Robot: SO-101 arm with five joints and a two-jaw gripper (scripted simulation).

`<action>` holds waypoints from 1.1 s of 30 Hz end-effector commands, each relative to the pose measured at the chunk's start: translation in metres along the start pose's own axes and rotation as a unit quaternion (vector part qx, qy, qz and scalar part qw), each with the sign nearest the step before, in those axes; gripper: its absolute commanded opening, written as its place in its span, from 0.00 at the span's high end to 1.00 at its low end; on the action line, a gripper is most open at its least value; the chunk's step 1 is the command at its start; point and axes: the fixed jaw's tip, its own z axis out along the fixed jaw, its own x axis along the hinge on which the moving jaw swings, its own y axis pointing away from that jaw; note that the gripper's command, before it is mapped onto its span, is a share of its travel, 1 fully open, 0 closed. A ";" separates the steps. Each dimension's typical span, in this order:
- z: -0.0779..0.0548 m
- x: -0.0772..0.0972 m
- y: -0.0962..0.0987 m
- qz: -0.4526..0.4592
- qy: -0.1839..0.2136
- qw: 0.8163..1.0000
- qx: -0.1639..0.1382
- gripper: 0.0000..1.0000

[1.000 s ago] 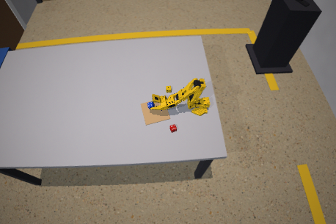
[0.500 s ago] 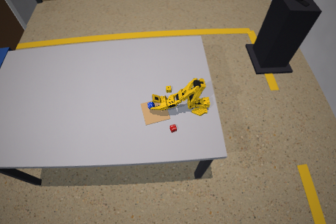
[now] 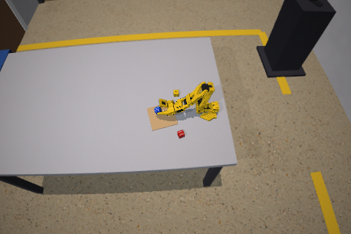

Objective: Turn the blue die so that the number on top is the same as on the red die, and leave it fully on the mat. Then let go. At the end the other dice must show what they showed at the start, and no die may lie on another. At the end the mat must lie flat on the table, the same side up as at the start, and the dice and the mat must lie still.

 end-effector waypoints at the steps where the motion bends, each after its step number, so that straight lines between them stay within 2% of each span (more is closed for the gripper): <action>1: 0.002 -0.022 0.002 -0.004 -0.049 0.999 -0.004 1.00; 33: 0.007 -0.011 0.002 -0.004 -0.049 0.999 -0.004 1.00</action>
